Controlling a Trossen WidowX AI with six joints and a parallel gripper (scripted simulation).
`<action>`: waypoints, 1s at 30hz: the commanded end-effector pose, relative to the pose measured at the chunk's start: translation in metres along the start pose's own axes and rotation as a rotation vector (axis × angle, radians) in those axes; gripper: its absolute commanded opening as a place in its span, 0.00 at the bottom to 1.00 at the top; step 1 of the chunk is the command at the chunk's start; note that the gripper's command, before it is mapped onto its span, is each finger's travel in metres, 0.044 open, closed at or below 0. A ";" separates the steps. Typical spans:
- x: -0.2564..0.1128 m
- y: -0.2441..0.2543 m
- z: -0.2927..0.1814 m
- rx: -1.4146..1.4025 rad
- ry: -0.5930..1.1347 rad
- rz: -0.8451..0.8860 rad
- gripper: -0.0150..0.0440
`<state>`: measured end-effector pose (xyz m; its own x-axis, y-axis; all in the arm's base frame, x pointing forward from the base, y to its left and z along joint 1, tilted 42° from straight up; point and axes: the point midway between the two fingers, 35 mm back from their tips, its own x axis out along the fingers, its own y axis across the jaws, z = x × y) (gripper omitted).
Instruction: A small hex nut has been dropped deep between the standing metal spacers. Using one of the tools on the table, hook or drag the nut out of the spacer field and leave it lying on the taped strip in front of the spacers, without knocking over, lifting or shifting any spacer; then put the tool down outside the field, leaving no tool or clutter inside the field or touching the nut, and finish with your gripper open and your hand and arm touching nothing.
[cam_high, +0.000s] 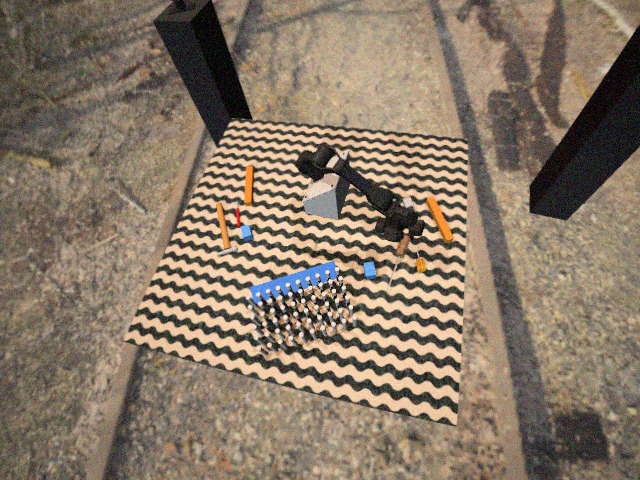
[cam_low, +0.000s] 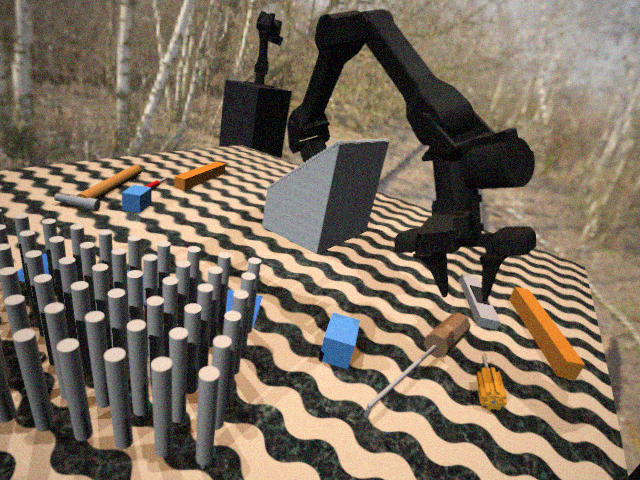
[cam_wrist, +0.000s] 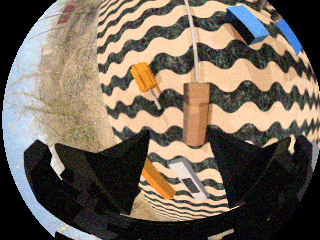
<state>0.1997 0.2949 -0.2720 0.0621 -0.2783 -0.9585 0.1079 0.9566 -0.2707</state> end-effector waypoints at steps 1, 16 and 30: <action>0.007 -0.004 0.000 -0.006 -0.002 -0.006 0.73; 0.030 -0.014 0.001 -0.006 -0.002 -0.006 0.73; 0.051 -0.024 0.001 -0.006 -0.003 -0.007 0.73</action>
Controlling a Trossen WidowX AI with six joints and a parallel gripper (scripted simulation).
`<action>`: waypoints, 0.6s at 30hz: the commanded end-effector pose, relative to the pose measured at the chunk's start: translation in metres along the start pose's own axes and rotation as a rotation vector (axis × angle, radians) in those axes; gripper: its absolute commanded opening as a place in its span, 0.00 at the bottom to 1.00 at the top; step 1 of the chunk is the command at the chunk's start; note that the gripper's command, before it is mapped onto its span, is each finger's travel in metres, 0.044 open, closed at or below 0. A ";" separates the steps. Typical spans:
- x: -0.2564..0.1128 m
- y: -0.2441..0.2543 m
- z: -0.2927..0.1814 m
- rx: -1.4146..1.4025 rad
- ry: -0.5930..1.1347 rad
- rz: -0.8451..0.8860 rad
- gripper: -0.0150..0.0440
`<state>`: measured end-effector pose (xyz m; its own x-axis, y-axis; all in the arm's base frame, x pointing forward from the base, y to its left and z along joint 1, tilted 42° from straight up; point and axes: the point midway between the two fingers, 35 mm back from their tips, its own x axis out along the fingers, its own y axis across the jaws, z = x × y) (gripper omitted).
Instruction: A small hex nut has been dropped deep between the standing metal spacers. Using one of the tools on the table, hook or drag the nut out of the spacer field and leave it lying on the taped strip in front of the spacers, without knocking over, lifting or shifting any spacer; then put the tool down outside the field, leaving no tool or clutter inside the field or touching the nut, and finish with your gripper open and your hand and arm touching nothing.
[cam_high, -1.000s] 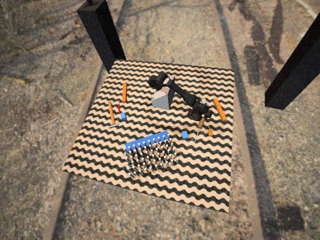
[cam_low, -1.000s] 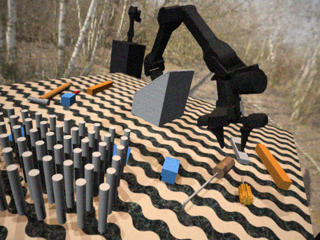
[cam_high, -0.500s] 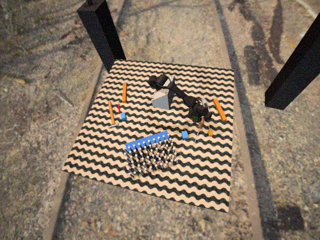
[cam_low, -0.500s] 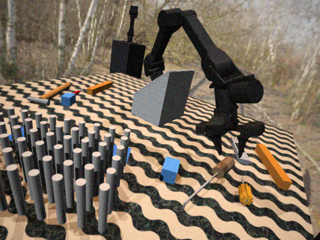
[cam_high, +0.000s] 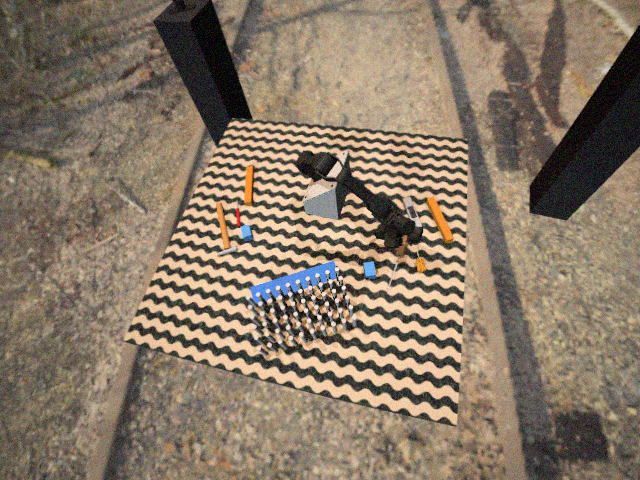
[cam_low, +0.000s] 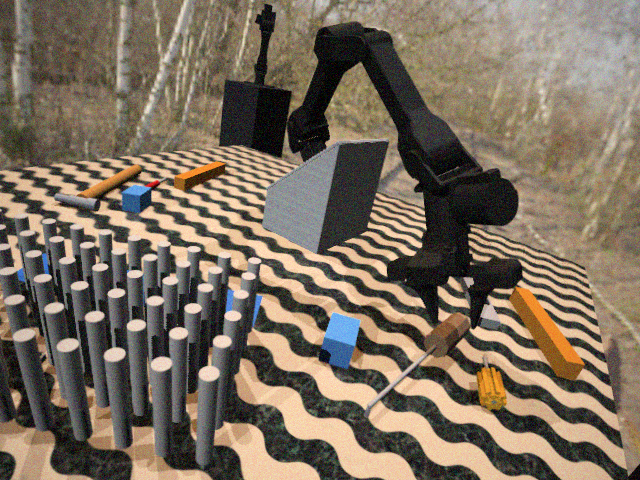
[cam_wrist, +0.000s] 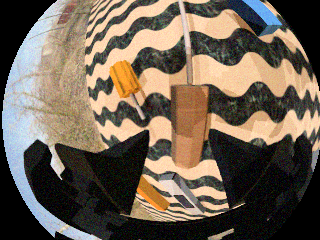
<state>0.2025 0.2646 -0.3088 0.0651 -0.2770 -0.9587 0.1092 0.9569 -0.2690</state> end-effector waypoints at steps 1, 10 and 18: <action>0.008 -0.006 -0.001 -0.007 0.000 -0.009 0.73; 0.018 -0.011 -0.002 -0.007 0.000 -0.009 0.72; 0.018 -0.011 -0.002 -0.007 0.000 -0.009 0.63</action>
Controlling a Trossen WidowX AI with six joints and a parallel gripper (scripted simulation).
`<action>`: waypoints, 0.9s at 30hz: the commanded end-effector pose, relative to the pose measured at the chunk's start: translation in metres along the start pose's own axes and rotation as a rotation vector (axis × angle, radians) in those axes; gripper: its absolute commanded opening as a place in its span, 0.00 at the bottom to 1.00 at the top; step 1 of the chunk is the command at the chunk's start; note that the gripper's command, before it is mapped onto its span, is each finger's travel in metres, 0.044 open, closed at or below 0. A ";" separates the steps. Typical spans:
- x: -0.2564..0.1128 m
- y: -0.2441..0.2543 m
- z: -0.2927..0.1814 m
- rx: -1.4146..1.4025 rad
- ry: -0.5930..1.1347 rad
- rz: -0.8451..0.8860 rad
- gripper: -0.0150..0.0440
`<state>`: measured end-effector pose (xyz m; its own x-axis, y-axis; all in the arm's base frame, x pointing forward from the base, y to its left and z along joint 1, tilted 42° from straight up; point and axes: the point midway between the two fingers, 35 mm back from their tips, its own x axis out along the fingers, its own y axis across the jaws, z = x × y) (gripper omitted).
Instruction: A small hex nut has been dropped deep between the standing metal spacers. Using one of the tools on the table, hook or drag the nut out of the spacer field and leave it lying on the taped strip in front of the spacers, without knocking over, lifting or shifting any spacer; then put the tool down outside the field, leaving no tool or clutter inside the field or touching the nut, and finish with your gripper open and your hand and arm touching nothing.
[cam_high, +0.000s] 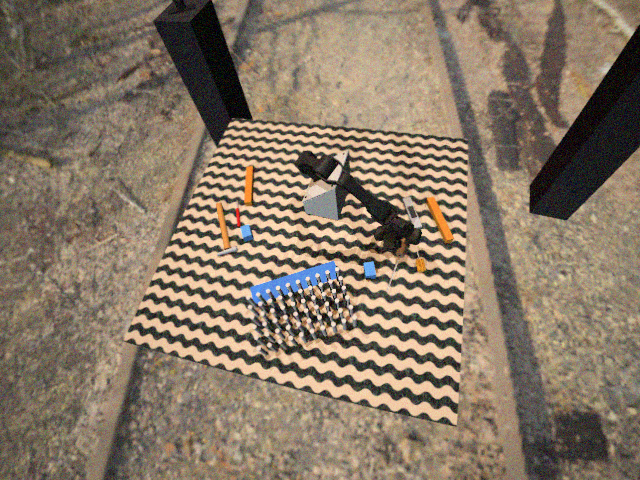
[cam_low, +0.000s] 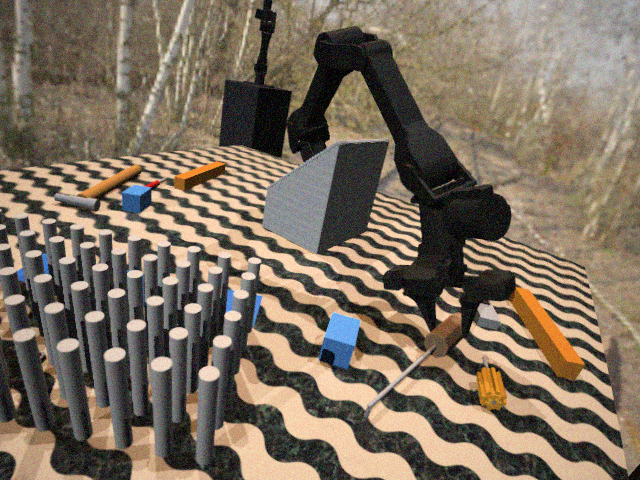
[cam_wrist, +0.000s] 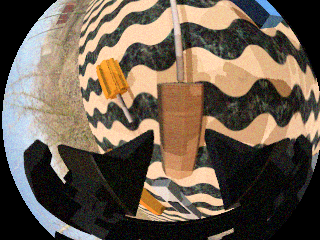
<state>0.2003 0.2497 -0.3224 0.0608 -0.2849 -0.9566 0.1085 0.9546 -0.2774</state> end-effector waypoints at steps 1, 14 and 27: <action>0.001 0.000 0.000 -0.006 -0.004 -0.001 0.62; -0.027 0.013 0.001 -0.003 -0.001 0.001 0.30; -0.056 0.019 -0.001 -0.077 0.032 -0.007 0.25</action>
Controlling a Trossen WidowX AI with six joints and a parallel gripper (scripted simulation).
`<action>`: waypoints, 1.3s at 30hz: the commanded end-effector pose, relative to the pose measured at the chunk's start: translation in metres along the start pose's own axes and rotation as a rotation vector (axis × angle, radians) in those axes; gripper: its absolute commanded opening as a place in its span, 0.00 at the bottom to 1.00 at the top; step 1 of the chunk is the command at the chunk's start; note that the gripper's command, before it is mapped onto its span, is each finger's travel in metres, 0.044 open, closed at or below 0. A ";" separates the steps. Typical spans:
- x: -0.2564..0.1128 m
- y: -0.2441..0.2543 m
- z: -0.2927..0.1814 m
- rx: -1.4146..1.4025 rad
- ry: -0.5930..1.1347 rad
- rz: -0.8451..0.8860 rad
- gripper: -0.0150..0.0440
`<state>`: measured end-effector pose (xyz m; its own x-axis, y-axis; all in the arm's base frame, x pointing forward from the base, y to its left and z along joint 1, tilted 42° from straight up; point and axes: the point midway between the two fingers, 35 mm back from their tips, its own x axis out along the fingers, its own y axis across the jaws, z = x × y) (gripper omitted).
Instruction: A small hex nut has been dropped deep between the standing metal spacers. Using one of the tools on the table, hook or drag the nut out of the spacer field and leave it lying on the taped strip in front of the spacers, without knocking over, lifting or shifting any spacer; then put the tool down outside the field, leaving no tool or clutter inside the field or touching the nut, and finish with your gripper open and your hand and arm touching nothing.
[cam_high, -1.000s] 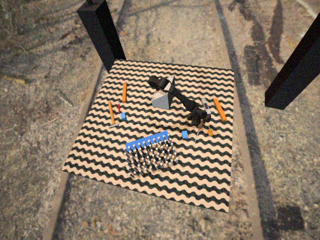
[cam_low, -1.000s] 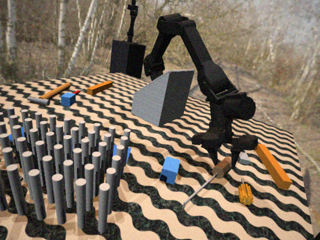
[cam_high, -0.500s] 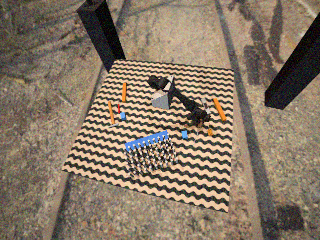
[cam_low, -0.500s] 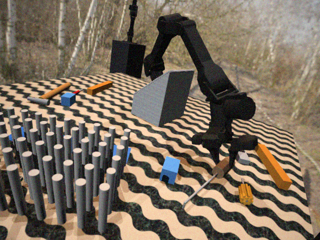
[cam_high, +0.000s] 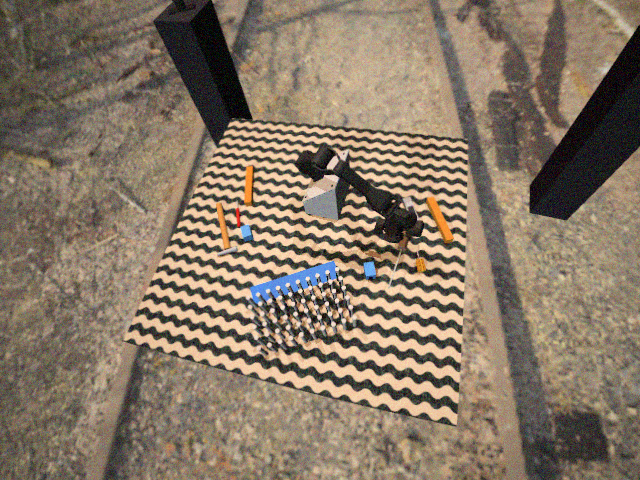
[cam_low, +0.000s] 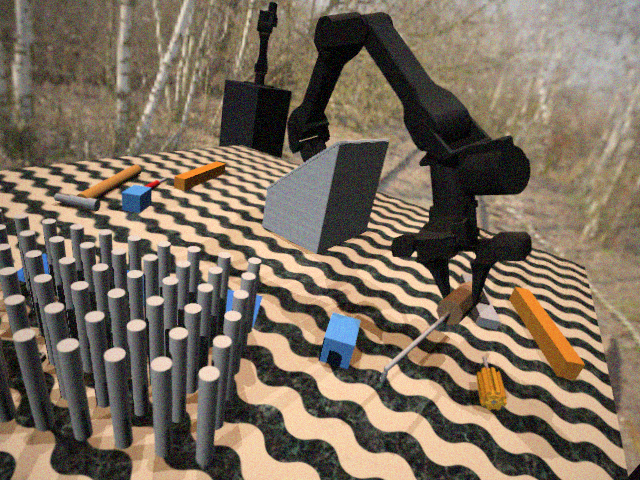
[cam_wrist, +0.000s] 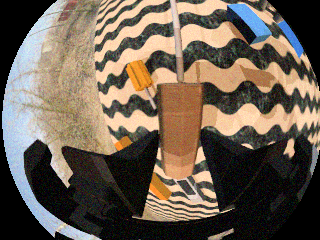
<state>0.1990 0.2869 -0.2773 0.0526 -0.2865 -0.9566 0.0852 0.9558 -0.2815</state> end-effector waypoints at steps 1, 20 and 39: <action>-0.003 -0.006 -0.001 -0.085 0.036 -0.008 0.25; -0.010 -0.034 -0.007 -0.463 0.201 -0.003 0.25; 0.017 -0.045 -0.005 -0.458 0.200 -0.005 0.25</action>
<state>0.1902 0.2422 -0.2768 -0.1462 -0.3163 -0.9373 -0.3572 0.9005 -0.2482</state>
